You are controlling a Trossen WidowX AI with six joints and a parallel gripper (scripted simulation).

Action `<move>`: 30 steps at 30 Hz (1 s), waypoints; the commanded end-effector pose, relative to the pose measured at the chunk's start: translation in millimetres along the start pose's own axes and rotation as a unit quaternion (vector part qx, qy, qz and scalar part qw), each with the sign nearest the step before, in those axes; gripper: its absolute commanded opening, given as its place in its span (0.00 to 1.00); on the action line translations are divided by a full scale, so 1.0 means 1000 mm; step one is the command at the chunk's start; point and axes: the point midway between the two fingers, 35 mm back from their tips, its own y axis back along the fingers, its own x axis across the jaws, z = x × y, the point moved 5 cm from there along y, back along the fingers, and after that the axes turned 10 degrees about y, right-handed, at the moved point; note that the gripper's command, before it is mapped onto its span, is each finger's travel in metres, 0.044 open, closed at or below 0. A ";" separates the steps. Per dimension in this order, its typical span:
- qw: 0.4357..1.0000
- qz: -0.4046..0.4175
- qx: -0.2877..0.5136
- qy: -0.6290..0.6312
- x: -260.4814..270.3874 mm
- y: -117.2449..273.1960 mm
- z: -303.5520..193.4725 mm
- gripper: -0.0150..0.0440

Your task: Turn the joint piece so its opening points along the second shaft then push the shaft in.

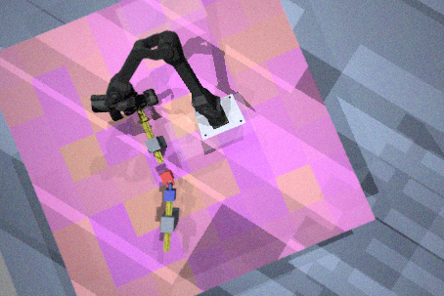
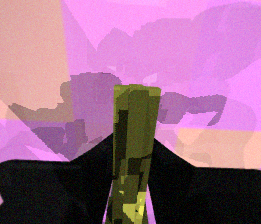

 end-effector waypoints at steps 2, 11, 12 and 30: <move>1.000 0.002 0.000 -0.001 0.002 -0.001 -0.010 0.25; 1.000 0.002 0.001 -0.001 0.004 -0.001 -0.024 0.25; 1.000 0.002 0.001 -0.001 0.004 -0.001 -0.026 0.25; 1.000 0.002 0.001 -0.001 0.009 -0.001 -0.053 0.25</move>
